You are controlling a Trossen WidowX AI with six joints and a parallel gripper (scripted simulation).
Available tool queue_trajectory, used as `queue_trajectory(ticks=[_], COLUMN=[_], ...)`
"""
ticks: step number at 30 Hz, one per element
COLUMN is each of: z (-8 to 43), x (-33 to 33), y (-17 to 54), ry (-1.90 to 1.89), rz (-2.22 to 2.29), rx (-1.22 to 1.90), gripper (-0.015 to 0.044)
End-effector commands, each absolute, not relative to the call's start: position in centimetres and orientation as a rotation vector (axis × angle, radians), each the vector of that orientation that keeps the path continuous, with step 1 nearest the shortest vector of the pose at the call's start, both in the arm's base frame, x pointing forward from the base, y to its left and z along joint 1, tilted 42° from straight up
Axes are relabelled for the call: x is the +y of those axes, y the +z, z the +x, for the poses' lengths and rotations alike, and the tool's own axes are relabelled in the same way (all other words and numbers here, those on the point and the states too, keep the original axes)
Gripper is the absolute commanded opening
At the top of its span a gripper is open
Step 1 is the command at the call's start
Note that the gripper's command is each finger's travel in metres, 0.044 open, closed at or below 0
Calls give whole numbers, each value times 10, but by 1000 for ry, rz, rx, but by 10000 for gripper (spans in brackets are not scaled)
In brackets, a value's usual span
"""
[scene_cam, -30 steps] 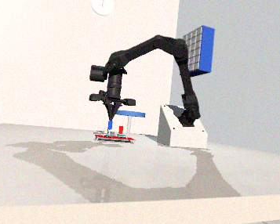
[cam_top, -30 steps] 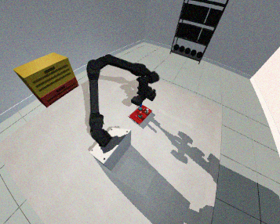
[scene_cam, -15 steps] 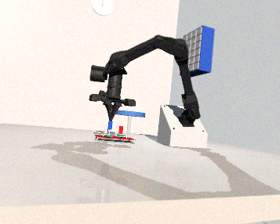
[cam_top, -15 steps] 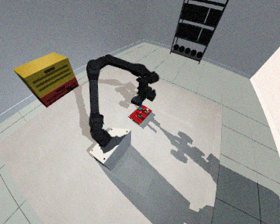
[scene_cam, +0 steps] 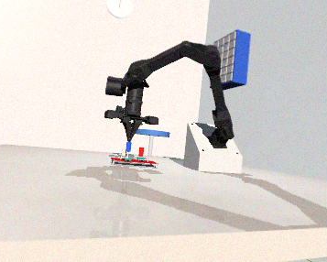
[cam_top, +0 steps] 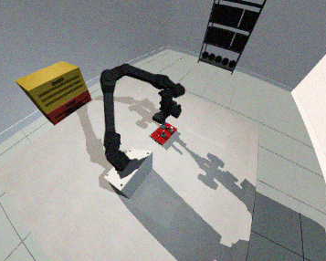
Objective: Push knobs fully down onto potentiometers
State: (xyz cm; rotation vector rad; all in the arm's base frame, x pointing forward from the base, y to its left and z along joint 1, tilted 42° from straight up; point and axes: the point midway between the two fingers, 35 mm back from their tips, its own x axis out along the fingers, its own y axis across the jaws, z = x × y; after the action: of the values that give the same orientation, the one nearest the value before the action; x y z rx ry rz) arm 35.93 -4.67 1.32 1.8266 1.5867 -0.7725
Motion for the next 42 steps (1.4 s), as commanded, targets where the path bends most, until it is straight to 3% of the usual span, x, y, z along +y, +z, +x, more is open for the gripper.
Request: queue_trajectory(ticks=[1, 42], z=[361, 363], x=[-38, -28], y=[6, -5], ry=[-766, -766], rz=[1815, 1815], rx=[1602, 1603], gripper=[0, 0])
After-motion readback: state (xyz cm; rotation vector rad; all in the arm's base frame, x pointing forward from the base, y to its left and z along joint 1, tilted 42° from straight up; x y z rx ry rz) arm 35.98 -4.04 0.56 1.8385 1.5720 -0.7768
